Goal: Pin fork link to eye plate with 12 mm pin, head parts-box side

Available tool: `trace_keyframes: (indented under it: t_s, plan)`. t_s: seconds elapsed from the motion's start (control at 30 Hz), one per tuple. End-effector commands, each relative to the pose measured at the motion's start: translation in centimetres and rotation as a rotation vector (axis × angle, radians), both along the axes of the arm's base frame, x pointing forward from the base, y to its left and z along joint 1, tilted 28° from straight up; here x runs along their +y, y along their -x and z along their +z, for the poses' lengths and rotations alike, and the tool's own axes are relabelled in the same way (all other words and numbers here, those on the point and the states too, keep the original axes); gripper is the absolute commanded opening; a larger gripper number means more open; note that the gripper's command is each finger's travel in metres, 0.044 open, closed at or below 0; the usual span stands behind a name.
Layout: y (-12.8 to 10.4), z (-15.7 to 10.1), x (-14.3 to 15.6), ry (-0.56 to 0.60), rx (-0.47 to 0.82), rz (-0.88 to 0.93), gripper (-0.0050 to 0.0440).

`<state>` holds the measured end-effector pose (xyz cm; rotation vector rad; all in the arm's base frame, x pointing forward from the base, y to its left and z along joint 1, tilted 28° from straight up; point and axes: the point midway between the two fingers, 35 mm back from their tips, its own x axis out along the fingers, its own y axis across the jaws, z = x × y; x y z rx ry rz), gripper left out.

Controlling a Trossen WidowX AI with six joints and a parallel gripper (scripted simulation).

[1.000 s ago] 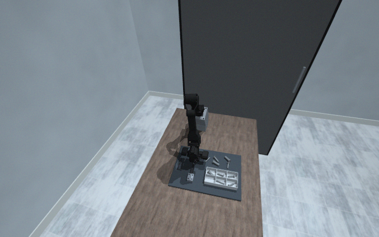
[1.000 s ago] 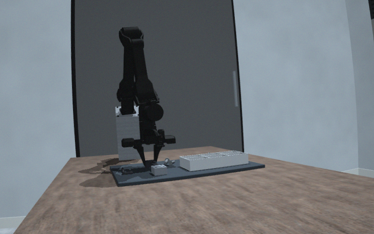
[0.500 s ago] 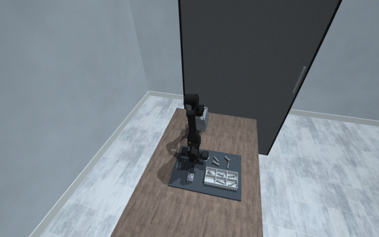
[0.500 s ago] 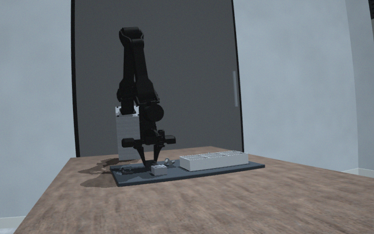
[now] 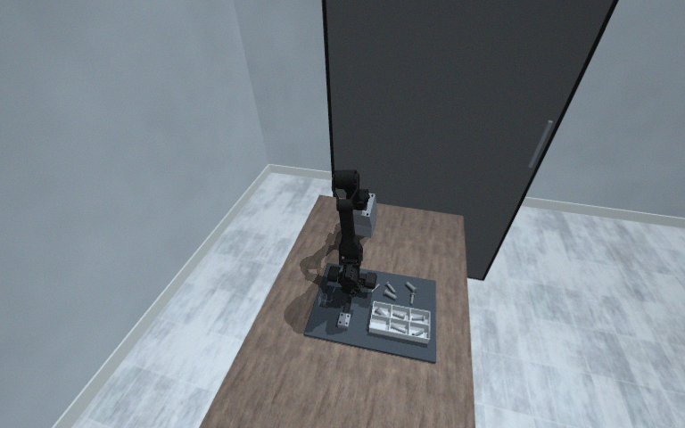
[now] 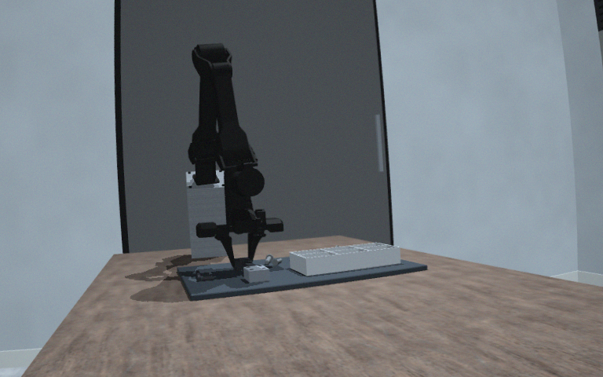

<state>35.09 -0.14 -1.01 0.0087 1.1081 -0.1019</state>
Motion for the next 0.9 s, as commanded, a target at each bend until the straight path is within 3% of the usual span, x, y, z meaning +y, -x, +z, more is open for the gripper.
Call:
trace_keyframes:
  t_s: [0.0,0.87]
  plan:
    - [-0.92,0.37,0.00,-0.001,-0.022,0.002,0.0123]
    - [-0.01,0.18,0.02,-0.001,-0.022,0.002,0.0123]
